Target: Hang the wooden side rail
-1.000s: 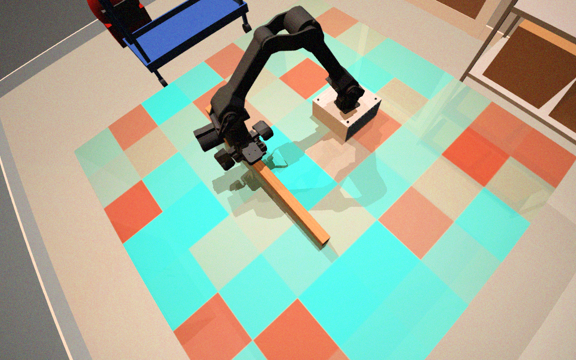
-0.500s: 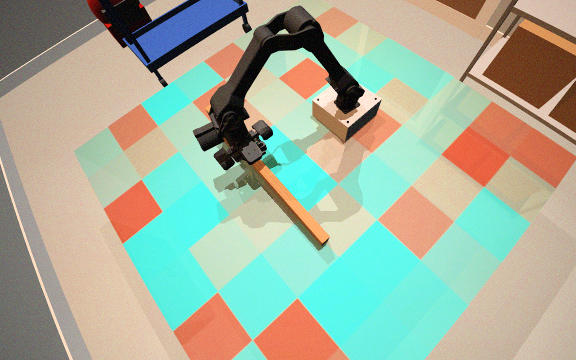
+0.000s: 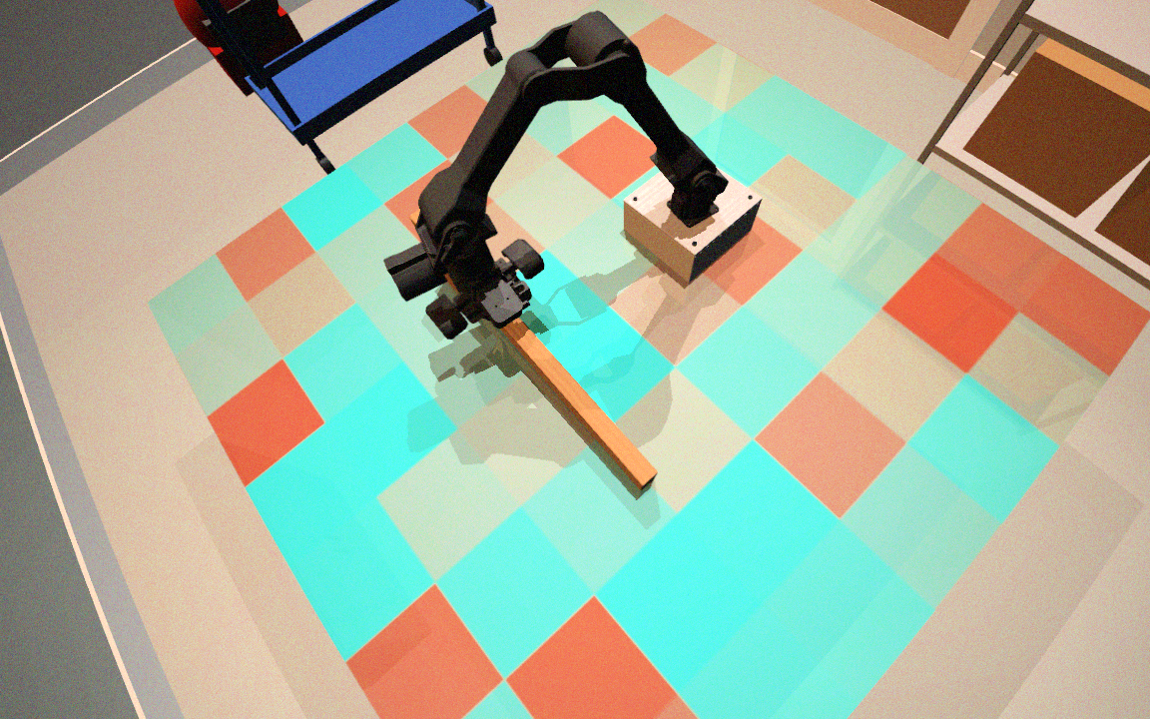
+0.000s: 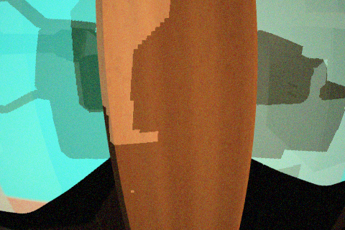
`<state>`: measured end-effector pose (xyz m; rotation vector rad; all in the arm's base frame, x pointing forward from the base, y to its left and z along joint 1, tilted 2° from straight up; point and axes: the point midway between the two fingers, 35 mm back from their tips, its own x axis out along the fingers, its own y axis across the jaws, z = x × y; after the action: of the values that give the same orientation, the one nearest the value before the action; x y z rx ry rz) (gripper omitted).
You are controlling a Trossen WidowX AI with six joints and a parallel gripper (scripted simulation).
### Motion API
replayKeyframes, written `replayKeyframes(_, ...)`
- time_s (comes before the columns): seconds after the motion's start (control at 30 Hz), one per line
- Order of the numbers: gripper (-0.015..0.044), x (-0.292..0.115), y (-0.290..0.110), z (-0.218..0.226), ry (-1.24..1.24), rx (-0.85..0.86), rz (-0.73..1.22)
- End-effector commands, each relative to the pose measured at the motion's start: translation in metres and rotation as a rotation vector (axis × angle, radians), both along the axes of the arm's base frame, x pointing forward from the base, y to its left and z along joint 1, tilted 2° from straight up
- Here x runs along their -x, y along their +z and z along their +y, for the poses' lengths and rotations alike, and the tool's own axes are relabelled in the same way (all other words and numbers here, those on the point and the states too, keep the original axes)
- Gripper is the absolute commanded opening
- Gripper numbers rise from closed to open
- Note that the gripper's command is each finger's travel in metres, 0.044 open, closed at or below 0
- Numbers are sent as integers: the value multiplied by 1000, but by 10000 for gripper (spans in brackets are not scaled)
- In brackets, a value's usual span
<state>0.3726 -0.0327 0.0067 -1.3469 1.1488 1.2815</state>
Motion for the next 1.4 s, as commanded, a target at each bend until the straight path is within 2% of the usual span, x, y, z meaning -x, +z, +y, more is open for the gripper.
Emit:
replayKeyframes(0.0, 0, -3, 4, -2, -2, 2, -15)
replayKeyframes(1.37, 0, -3, 4, -6, -2, 3, -15)
